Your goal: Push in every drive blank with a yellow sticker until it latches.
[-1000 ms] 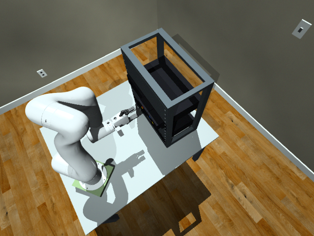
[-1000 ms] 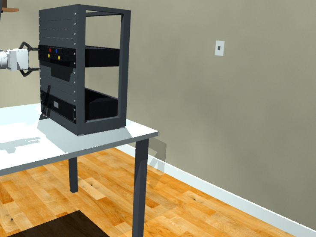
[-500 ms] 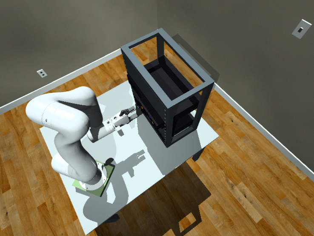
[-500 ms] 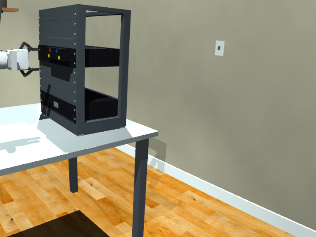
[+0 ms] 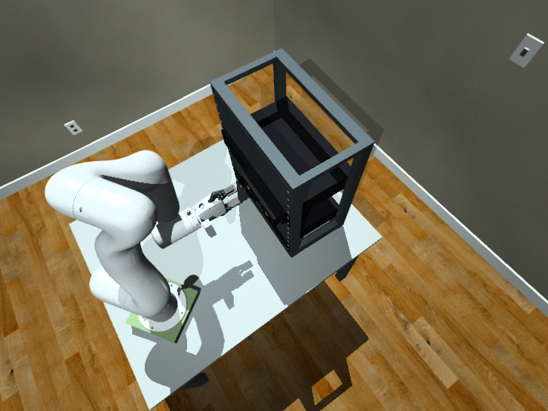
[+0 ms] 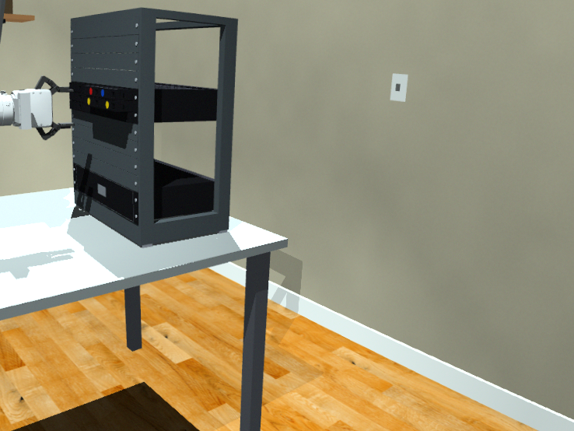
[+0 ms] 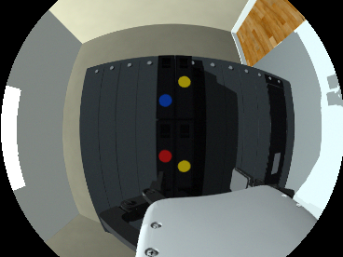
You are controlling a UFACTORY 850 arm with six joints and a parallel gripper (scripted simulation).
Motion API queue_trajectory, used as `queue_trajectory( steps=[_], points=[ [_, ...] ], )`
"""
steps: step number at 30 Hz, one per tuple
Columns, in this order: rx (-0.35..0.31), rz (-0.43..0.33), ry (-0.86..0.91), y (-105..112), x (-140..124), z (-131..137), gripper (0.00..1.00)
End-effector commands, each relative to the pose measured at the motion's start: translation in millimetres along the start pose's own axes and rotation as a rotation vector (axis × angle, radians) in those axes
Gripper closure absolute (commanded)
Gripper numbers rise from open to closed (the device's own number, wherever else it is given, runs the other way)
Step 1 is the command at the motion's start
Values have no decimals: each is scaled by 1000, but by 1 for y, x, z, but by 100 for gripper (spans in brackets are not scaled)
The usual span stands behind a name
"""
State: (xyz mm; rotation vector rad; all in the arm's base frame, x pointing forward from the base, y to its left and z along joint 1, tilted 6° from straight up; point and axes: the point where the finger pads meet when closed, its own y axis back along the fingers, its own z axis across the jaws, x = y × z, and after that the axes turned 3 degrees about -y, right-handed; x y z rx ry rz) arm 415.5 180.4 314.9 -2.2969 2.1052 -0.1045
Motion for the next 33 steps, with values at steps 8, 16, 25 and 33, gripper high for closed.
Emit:
queue_trajectory(
  steps=[8,16,25,33],
  points=[
    [1,0,-1,0,0,-1,0],
    [1,0,-1,0,0,-1,0],
    [1,0,-1,0,0,-1,100],
    [1,0,-1,0,0,-1,100]
  ],
)
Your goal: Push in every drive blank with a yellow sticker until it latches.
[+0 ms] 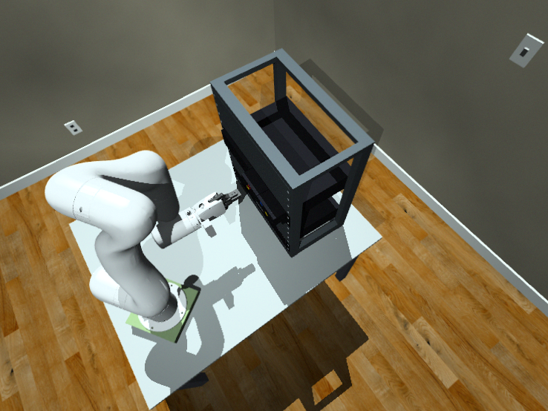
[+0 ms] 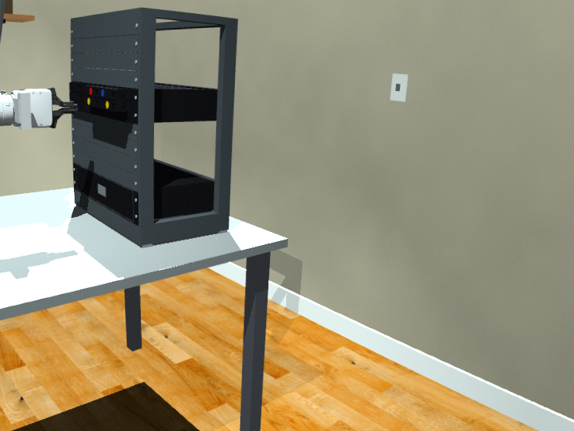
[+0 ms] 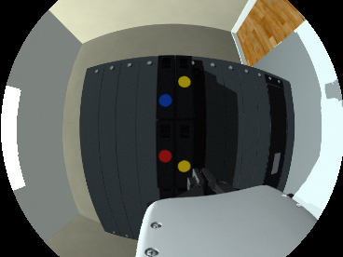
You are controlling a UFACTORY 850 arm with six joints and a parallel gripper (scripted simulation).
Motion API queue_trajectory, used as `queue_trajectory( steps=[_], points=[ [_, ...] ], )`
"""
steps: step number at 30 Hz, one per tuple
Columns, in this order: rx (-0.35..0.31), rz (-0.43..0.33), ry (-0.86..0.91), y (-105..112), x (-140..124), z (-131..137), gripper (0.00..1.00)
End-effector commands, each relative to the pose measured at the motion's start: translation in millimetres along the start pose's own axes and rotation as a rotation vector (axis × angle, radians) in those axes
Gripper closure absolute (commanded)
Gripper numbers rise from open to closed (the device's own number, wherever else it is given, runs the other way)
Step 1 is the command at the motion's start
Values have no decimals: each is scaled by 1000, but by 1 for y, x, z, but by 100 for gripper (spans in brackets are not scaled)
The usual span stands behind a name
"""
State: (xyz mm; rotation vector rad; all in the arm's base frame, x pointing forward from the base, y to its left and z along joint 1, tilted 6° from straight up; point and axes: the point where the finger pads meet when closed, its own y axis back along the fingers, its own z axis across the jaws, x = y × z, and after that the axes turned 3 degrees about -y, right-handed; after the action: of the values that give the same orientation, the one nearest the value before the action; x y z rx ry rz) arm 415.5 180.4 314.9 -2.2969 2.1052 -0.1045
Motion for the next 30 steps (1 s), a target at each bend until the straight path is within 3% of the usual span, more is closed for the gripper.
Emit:
queue_trajectory(
  steps=[1,25,30],
  points=[
    [1,0,-1,0,0,-1,100],
    [1,0,-1,0,0,-1,100],
    [1,0,-1,14,11,-8,100]
  ],
)
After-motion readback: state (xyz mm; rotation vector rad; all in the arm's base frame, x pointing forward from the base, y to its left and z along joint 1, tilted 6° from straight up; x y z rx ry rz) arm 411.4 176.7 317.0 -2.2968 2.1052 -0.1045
